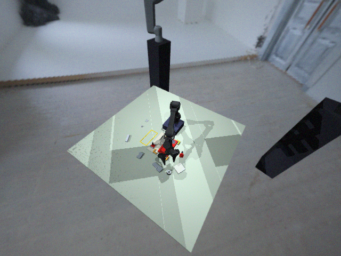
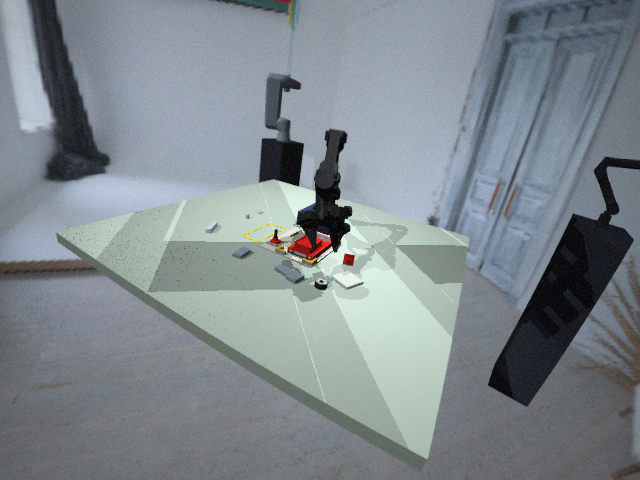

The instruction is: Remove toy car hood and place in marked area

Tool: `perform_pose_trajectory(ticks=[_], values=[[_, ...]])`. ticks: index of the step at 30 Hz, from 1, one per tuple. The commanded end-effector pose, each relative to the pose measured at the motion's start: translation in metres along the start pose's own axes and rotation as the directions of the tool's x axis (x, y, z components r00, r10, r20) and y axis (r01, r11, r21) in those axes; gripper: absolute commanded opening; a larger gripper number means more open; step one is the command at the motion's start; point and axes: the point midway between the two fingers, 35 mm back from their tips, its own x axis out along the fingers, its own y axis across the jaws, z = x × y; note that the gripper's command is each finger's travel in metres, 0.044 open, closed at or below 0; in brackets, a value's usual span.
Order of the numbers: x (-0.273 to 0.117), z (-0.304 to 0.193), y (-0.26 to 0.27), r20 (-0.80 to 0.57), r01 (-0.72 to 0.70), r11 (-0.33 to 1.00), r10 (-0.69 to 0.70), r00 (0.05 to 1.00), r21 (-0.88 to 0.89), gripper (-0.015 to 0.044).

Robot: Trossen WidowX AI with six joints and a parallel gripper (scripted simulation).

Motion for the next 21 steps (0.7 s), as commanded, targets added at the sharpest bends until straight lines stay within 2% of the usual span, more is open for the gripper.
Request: perform_pose_trajectory(ticks=[1, 6, 11, 21], values=[[-0.045, -0.062, 0.023, -0.300, 0.042, 0.843, 0.144, 0.943, 0.537, 0.0440], [-0.075, -0.092, 0.040, -0.439, 0.180, 0.670, 0.239, 0.866, 0.720, 0.0440], [-0.113, -0.118, 0.058, -0.561, 0.382, 0.469, 0.337, 0.756, 0.796, 0.0440], [-0.115, -0.120, 0.058, -0.572, 0.405, 0.448, 0.347, 0.743, 0.797, 0.0440]])
